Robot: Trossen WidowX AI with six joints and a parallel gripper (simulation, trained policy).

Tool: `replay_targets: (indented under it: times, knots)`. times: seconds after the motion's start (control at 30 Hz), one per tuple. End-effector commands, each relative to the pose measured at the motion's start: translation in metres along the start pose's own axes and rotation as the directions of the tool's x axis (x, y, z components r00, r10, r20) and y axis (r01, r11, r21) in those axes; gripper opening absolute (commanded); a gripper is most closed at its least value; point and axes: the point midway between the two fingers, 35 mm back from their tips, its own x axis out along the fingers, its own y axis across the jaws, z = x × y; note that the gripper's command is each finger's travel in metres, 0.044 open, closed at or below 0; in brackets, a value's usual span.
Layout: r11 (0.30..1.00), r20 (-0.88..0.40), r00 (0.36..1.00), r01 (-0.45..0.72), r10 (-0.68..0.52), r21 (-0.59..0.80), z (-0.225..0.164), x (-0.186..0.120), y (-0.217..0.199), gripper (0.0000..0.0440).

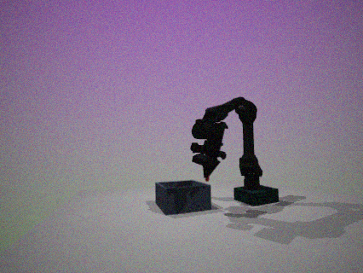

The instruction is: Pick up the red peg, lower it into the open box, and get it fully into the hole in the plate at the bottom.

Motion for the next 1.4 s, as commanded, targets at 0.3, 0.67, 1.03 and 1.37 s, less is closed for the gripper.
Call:
replay_targets:
  times: [0.3, 0.67, 1.03, 1.37]
  knots:
    - [0.996, 0.034, 0.999, 0.014, -0.017, 0.090, 0.058, 0.022, -0.001, 0.0000]
    - [0.997, 0.012, 1.000, 0.006, -0.007, 0.073, 0.097, 0.054, -0.002, 0.0001]
    - [1.000, -0.048, 0.999, -0.020, 0.019, -0.018, 0.111, 0.089, 0.000, 0.0001]
    - [0.996, -0.115, 0.993, -0.033, 0.023, -0.089, 0.113, 0.112, 0.000, 0.0159]
